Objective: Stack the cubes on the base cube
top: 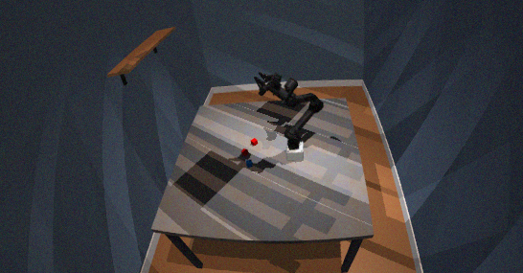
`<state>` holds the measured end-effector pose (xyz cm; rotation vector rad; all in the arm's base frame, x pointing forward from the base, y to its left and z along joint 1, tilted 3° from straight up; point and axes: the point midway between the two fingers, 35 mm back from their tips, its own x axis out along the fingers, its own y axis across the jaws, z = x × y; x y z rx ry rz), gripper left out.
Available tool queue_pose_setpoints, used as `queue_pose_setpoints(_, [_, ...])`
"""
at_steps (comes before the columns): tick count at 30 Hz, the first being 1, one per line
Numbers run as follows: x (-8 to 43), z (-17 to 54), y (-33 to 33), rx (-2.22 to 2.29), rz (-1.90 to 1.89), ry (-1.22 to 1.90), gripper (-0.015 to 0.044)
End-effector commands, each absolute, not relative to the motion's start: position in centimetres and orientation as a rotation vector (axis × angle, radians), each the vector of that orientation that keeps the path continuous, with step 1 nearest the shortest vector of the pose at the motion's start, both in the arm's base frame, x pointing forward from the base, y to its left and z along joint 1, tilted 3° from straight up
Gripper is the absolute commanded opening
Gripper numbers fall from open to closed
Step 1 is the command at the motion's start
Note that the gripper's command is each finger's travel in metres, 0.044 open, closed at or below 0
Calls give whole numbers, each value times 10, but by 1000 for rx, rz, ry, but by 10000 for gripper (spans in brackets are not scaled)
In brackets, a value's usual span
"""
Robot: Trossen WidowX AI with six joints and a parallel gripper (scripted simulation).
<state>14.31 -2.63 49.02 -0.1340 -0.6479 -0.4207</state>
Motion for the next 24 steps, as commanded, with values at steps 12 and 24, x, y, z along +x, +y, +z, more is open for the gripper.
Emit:
queue_pose_setpoints(12, [283, 421, 1, -809, -347, -95, 265])
queue_pose_setpoints(24, [351, 299, -50, -1067, -136, 513, 265])
